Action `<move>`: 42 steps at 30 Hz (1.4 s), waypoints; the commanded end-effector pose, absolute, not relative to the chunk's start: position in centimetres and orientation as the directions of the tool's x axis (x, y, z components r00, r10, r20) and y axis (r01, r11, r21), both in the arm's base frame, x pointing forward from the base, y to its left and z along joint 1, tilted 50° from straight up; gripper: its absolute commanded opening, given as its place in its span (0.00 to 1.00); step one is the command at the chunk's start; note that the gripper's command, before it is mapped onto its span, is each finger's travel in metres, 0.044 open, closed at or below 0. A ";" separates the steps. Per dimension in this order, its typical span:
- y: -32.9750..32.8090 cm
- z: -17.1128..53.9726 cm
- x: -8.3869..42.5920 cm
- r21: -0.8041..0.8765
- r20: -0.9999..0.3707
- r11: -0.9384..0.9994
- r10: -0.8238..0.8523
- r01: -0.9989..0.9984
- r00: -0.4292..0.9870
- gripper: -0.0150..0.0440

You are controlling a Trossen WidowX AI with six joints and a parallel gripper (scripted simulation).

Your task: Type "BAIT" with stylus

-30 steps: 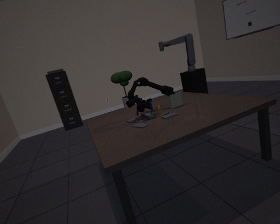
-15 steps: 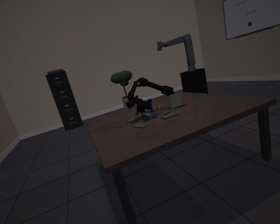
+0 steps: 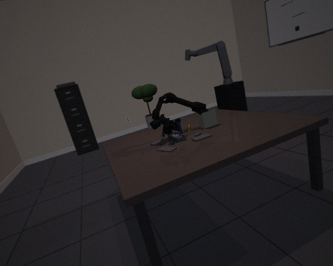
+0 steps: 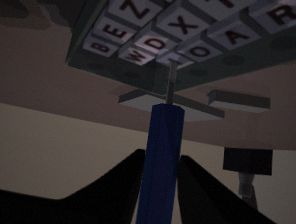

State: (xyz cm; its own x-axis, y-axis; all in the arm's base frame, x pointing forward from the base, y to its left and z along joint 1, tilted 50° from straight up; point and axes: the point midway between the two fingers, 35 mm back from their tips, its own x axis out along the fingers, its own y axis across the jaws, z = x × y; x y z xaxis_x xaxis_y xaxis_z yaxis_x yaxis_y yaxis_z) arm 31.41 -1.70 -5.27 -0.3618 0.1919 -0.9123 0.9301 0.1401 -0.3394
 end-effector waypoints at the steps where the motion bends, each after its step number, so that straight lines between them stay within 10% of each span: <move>1: -1.9 -5.4 31.4 -0.340 -0.913 0.145 0.187 0.929 -0.363 0.39; 42: -2.2 0.9 32.9 -0.339 -0.913 0.145 0.187 0.930 -0.362 0.25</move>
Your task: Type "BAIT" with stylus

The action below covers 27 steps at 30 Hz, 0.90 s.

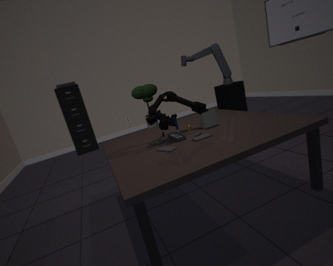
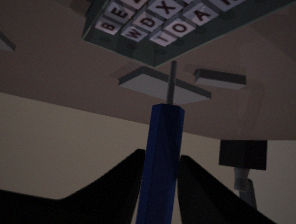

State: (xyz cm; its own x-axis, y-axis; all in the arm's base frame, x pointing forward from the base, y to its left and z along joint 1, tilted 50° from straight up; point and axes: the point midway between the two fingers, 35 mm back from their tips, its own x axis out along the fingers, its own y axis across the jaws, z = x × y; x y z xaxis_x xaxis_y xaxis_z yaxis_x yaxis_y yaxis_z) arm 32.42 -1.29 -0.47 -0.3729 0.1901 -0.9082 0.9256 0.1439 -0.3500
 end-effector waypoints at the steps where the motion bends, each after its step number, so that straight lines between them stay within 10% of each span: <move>1: -2.3 1.0 32.9 -0.339 -0.913 0.145 0.187 0.930 -0.362 0.25; 27: -4.3 -0.8 32.5 -0.339 -0.913 0.145 0.186 0.930 -0.362 0.39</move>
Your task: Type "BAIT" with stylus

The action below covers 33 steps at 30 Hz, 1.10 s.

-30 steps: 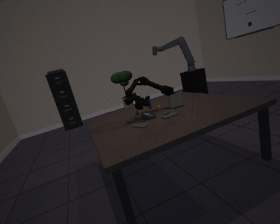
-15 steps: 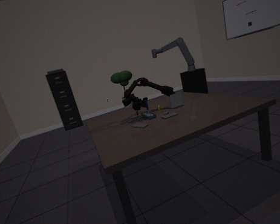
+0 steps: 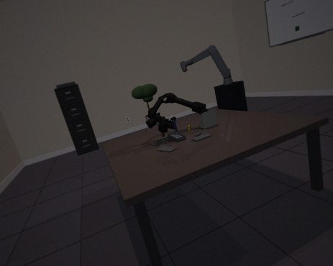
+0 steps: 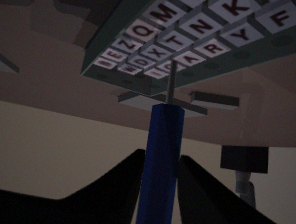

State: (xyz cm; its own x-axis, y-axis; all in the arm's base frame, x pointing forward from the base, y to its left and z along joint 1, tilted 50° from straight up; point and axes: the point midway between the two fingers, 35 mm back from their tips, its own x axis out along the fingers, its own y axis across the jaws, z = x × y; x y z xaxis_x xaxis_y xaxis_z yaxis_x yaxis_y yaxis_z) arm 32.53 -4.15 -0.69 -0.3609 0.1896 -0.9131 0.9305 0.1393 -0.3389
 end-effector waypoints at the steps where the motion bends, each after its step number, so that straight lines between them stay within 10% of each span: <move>1: -4.3 -0.8 32.5 -0.339 -0.913 0.145 0.186 0.930 -0.362 0.39; 33: -4.9 -1.2 32.5 -0.339 -0.914 0.144 0.186 0.930 -0.362 0.39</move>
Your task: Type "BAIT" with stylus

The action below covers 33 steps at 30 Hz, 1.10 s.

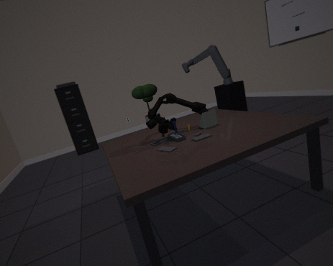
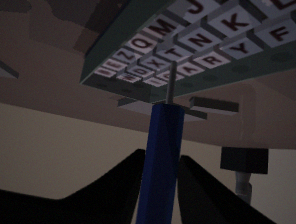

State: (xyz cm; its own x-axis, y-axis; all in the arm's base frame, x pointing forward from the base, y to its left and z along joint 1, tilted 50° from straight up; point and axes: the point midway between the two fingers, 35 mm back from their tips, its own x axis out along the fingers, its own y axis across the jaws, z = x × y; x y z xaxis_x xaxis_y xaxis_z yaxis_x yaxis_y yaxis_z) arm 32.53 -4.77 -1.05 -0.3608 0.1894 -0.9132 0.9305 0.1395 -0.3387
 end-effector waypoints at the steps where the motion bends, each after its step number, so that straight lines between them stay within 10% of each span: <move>1: -4.9 -1.2 32.5 -0.339 -0.914 0.144 0.186 0.930 -0.362 0.39; 33: -4.5 -0.8 32.5 -0.339 -0.913 0.145 0.186 0.930 -0.362 0.39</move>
